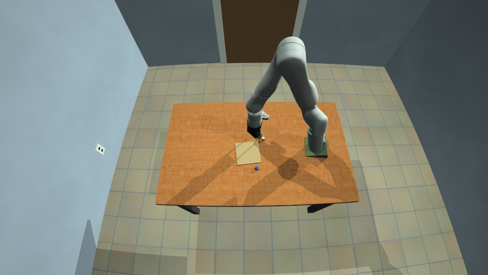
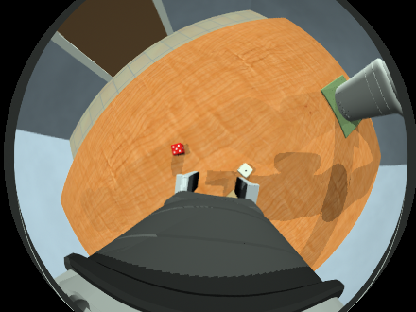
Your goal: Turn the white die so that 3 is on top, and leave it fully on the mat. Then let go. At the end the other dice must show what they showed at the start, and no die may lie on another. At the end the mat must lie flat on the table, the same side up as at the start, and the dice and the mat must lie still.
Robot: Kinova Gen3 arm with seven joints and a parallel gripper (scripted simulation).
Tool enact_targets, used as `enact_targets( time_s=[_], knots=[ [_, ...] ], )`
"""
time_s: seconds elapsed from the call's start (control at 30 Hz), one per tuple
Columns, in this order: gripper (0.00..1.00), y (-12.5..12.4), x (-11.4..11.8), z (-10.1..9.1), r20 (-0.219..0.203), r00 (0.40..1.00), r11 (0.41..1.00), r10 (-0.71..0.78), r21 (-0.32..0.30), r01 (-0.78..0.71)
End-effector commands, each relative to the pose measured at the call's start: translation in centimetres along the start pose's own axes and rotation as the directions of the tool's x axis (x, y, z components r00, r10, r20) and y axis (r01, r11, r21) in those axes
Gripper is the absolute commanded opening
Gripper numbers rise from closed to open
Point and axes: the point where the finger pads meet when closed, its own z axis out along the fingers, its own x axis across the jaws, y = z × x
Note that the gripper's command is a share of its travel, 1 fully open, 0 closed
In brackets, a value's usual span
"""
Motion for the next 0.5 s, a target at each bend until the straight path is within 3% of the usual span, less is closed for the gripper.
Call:
enact_targets(
  time_s=[0.0,0.47],
  knots=[
    [1.00,0.6,1.3,-0.1,-0.005,1.000,1.000,-0.020,-0.008,0.020],
    [1.00,1.2,4.3,-0.1,-0.005,1.000,1.000,-0.020,-0.008,0.020]
  ],
)
